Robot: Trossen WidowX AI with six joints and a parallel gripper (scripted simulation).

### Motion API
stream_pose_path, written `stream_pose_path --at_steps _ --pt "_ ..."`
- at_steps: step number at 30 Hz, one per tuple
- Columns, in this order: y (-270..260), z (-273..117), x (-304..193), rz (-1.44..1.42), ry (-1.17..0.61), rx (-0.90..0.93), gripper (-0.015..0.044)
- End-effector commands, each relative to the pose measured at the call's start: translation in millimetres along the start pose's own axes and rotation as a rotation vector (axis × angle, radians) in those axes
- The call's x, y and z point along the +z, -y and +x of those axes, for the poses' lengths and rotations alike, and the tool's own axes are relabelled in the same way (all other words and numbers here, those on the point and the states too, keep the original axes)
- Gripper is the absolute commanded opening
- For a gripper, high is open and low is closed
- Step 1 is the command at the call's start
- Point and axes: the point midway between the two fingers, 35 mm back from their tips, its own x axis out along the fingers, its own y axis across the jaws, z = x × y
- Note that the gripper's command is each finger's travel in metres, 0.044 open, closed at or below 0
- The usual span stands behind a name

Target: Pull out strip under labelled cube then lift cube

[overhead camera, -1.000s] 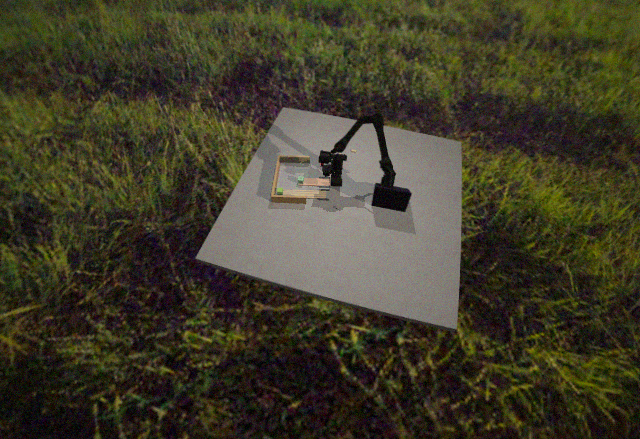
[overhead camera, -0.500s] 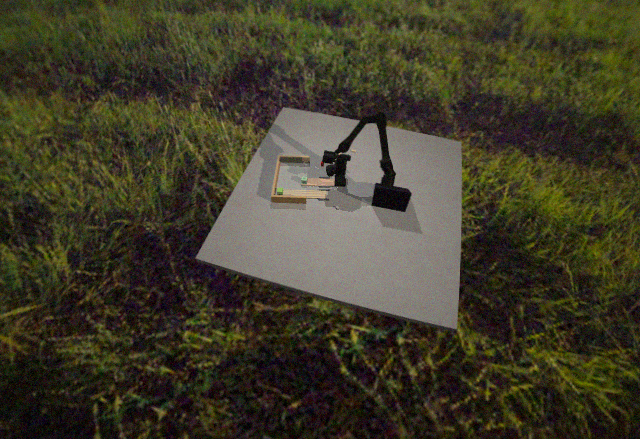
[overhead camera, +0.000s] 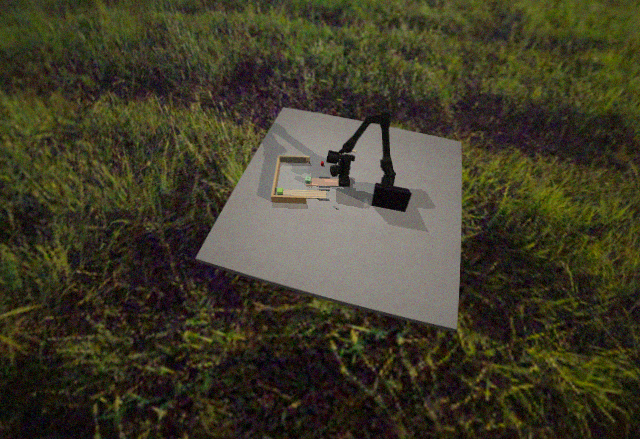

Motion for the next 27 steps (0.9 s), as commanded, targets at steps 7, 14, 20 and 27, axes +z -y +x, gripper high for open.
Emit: stream_pose_path --at_steps 7,14,20,27 --pt "-1 5 -24 -0.012 -0.032 0.001 0.0000" --pt "-2 5 -34 -0.012 -0.033 0.001 0.0000" --pt "-2 5 -42 -0.012 -0.033 0.001 0.0000" --pt "-2 5 -51 -0.013 -0.034 0.001 0.0000"
